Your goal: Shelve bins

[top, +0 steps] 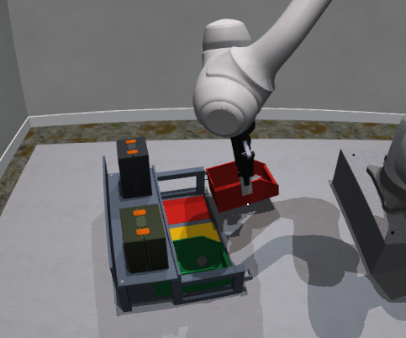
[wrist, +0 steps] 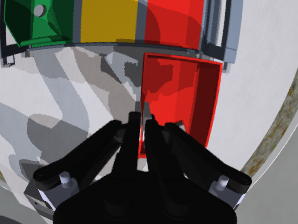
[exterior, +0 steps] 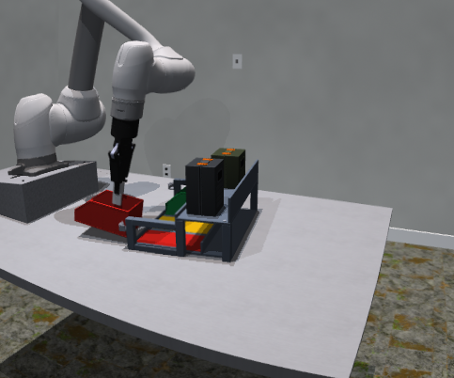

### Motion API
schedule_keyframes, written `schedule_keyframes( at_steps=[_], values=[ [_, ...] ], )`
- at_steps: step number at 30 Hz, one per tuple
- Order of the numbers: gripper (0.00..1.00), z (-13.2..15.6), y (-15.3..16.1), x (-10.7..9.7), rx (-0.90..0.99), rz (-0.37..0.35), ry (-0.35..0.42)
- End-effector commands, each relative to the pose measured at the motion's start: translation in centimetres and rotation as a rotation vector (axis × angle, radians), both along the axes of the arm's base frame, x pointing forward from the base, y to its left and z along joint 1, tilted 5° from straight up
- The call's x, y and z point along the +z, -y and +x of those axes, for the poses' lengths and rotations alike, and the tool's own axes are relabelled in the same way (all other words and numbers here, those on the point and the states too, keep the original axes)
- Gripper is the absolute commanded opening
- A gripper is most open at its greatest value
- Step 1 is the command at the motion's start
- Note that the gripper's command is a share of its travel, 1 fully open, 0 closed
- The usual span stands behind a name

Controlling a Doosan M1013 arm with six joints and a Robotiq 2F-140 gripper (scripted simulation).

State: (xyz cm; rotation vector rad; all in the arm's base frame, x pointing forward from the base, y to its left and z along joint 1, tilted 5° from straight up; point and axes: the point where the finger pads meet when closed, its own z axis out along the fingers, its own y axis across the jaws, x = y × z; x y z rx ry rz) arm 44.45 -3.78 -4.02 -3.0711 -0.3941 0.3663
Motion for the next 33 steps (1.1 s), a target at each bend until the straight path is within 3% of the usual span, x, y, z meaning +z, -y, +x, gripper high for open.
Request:
schedule_keyframes(
  at_steps=[1, 33],
  values=[
    [0.10, 0.1, 0.0, 0.0, 0.000, 0.000, 0.000],
    [0.10, 2.1, -0.5, -0.2, 0.000, 0.000, 0.000]
  ],
)
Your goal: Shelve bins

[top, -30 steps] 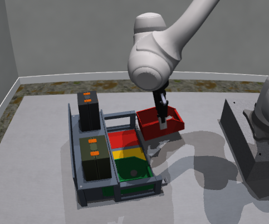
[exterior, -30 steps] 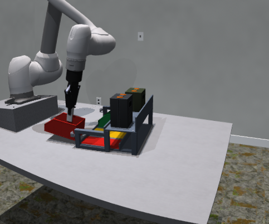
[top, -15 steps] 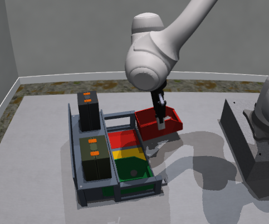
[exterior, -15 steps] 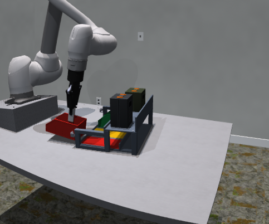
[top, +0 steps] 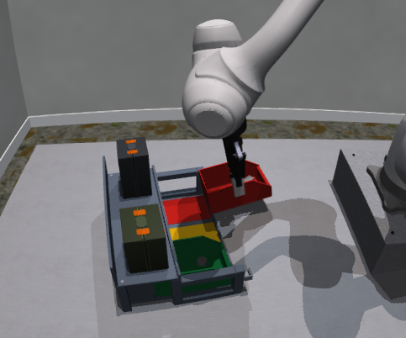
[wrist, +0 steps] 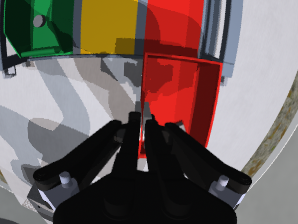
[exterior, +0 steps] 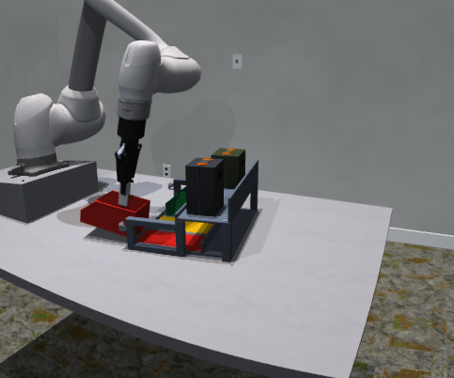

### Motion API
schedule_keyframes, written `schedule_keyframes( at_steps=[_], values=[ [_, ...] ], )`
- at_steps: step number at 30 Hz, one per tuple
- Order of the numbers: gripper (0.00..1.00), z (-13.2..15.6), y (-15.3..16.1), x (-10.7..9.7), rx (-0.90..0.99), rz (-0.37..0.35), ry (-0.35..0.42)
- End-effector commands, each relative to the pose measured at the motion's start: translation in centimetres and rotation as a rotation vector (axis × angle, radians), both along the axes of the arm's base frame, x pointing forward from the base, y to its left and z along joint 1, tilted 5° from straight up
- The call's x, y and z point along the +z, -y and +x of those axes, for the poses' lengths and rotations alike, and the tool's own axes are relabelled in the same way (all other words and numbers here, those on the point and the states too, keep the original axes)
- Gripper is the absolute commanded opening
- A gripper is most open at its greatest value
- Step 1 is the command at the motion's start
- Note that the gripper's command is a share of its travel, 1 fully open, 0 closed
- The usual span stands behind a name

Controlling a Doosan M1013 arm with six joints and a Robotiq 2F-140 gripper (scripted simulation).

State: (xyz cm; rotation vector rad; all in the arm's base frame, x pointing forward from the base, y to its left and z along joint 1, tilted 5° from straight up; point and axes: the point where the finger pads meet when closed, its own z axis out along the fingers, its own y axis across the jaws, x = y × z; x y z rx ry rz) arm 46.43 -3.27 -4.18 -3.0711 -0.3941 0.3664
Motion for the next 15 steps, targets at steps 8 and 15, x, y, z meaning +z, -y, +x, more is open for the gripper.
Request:
schedule_keyframes(
  at_steps=[8, 15],
  values=[
    [0.10, 0.9, -0.2, -0.1, 0.000, 0.000, 0.000],
    [0.10, 1.6, -0.4, -0.1, 0.000, 0.000, 0.000]
  ],
)
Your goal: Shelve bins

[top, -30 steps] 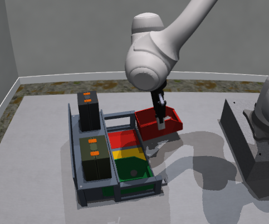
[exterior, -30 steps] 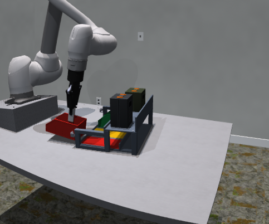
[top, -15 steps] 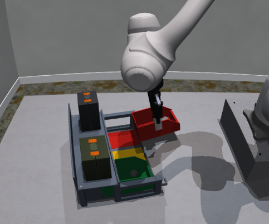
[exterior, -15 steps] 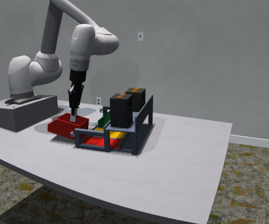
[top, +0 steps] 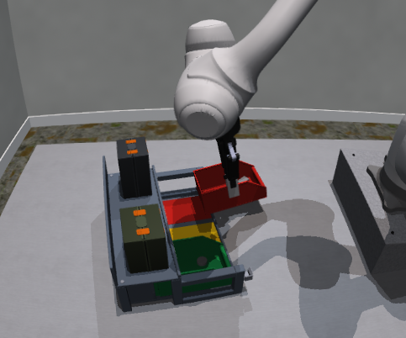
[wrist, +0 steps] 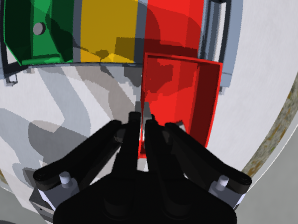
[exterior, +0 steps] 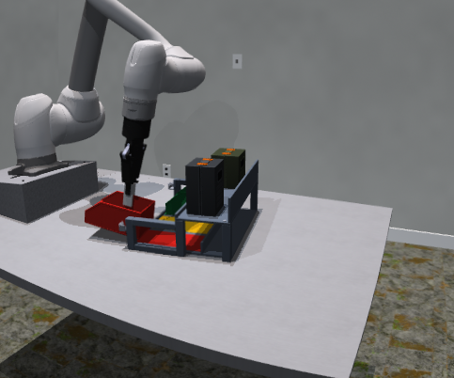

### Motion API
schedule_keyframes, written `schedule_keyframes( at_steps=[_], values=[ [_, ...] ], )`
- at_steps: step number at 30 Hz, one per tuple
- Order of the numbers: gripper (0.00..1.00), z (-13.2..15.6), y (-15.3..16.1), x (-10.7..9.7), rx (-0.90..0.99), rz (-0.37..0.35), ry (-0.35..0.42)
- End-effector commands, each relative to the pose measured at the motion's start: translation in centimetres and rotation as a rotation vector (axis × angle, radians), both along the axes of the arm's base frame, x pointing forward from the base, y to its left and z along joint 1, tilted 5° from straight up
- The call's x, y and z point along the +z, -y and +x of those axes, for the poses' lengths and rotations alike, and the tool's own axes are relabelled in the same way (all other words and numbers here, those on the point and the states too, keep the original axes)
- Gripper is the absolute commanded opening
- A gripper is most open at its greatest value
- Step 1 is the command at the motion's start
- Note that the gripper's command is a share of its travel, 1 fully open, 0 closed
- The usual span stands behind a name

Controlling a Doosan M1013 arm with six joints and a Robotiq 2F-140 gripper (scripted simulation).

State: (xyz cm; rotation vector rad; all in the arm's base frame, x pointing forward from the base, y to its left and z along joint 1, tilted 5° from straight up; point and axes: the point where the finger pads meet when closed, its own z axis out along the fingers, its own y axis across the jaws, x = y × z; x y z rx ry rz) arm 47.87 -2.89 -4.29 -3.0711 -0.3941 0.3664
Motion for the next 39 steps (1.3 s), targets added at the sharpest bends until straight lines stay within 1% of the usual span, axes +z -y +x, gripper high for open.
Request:
schedule_keyframes(
  at_steps=[1, 39],
  values=[
    [0.10, 0.3, -0.1, 0.0, 0.000, 0.000, 0.000],
    [0.10, 4.0, -1.0, -0.3, 0.000, 0.000, 0.000]
  ],
)
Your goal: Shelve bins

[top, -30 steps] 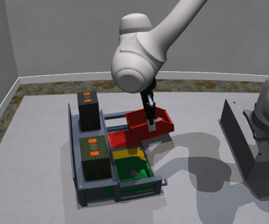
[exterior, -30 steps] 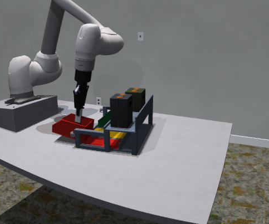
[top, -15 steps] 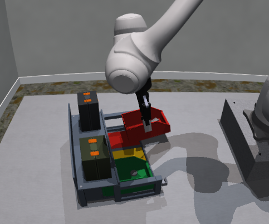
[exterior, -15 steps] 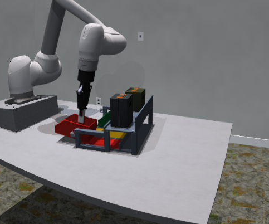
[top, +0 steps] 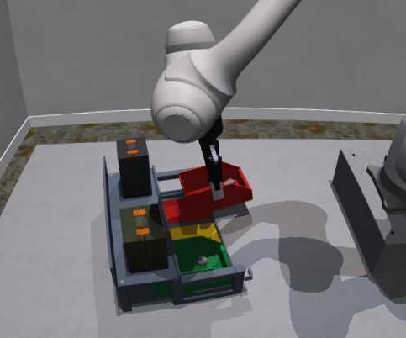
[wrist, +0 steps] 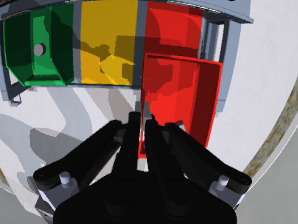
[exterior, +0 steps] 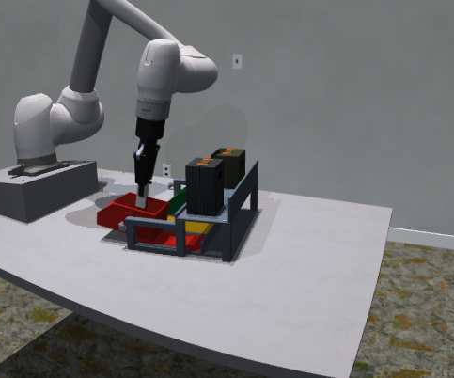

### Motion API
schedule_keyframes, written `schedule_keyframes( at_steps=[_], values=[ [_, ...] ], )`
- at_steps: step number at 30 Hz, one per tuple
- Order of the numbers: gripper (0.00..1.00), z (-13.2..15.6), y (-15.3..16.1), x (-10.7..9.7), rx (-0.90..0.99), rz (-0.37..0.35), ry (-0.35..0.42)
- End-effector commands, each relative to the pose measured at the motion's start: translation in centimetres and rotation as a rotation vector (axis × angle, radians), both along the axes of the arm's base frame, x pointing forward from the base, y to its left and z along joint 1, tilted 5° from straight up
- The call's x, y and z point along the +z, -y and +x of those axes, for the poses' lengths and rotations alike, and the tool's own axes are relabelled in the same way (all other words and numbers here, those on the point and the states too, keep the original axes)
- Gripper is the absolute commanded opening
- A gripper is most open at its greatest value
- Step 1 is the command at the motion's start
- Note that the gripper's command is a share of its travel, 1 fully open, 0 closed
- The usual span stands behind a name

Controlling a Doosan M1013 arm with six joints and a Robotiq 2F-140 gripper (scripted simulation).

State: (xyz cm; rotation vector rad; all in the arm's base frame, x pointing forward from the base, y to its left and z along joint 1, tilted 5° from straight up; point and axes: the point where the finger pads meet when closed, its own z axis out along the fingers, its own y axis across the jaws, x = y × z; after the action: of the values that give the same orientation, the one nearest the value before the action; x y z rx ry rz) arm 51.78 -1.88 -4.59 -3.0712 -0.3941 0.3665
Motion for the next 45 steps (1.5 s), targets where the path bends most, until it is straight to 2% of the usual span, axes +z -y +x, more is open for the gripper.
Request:
schedule_keyframes(
  at_steps=[1, 45],
  values=[
    [0.10, 0.2, -0.1, 0.0, 0.000, 0.000, 0.000],
    [0.10, 1.6, -0.4, -0.1, 0.000, 0.000, 0.000]
  ],
)
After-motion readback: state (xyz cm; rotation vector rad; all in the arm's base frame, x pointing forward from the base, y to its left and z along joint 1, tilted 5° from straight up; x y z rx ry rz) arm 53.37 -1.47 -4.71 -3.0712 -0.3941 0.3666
